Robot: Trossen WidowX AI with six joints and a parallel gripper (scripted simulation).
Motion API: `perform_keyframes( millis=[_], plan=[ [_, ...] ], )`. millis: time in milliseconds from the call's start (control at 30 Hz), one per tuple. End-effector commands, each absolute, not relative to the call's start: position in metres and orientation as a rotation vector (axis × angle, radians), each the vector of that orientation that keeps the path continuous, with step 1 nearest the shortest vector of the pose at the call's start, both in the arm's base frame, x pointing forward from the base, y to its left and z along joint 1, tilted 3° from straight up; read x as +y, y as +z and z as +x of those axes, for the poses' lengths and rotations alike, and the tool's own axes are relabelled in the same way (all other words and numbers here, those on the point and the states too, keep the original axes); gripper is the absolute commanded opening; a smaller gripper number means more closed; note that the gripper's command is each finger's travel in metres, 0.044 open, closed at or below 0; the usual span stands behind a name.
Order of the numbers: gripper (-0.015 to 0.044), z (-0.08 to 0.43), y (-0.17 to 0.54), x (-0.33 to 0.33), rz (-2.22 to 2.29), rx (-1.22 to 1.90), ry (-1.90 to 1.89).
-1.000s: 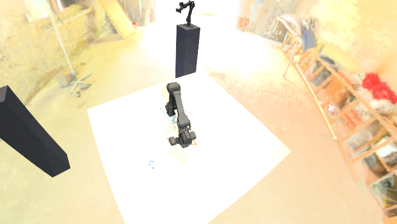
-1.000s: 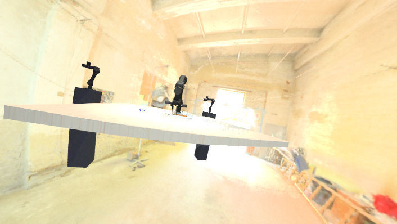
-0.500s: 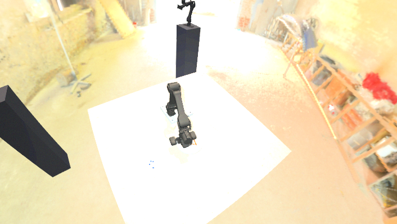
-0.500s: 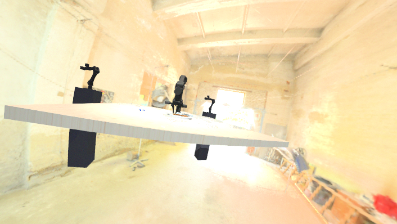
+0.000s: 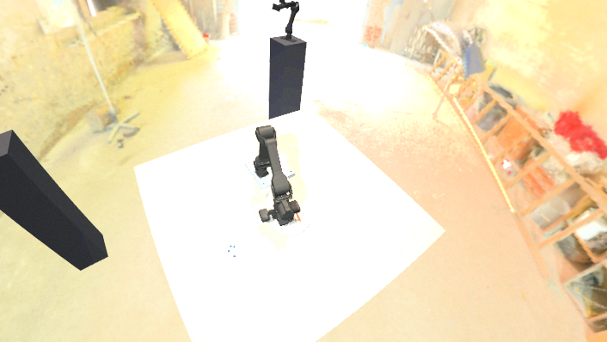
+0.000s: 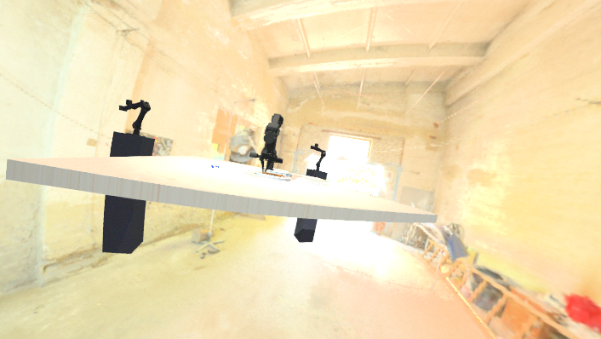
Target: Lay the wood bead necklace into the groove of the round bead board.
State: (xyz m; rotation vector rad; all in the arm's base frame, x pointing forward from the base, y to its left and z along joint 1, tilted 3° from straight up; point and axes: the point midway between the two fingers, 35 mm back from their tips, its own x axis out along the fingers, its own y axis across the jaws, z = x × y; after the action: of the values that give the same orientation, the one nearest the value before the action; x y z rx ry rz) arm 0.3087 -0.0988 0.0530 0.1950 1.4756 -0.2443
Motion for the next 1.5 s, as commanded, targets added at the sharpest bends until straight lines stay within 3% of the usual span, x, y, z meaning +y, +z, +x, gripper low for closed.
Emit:
perform_keyframes(
  millis=[0,1467],
  plan=[
    [0.0,0.3088,0.0534,-0.0988,0.195,1.475,-0.244],
    [0.0,0.3083,0.0513,-0.1044,0.194,1.478,-0.236]
  ],
)
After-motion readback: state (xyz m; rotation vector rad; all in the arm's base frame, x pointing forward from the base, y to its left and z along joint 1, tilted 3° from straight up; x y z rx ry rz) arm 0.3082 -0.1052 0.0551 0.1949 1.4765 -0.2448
